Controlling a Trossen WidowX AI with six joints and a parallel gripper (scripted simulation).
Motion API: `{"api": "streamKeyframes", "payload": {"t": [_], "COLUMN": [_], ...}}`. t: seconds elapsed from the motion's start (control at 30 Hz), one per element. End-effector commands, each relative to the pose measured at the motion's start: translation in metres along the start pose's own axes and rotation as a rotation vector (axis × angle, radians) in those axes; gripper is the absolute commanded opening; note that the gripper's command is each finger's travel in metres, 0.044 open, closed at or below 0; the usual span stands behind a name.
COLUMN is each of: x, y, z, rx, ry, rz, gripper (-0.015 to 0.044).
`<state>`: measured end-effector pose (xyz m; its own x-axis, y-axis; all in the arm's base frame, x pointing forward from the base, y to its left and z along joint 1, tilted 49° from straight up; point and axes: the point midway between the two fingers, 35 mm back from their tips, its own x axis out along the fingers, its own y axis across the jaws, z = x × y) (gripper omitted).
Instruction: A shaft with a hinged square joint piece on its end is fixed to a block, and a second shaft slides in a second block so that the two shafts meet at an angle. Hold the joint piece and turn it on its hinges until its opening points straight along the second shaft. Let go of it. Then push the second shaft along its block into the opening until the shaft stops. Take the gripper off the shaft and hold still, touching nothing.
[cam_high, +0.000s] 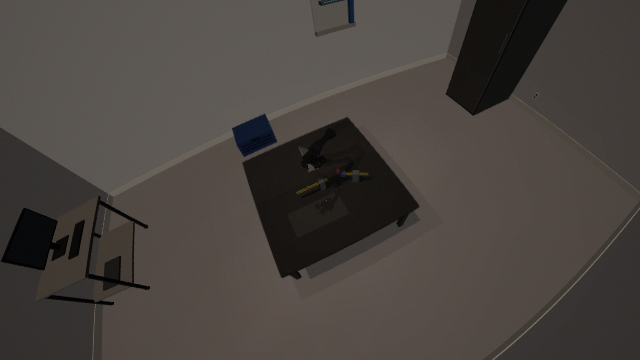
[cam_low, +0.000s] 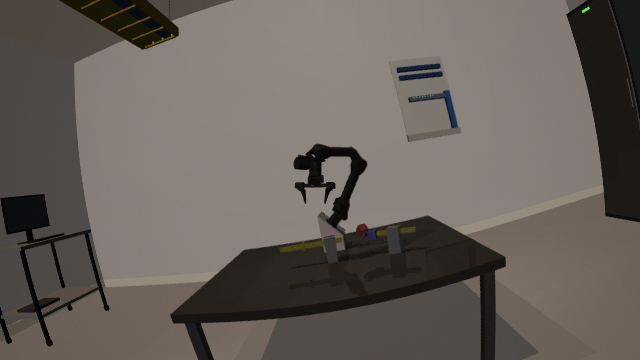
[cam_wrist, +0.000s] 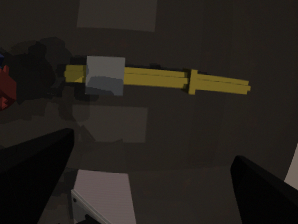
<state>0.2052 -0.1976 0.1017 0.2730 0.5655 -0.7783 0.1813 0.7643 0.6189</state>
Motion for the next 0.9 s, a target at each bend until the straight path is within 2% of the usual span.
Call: {"api": "streamKeyframes", "payload": {"t": [0.0,0.37,0.57,0.87], "x": [0.001,0.028,0.032,0.052], "y": [0.044,0.156,0.161,0.165], "z": [-0.013,-0.083,-0.088,-0.085], "rx": [0.01,0.006,-0.011,-0.229], "ry": [-0.01,-0.045,-0.037,0.089], "rz": [0.006,0.029,0.034,0.07], "gripper": [0.044,0.044,0.044,0.044]}}
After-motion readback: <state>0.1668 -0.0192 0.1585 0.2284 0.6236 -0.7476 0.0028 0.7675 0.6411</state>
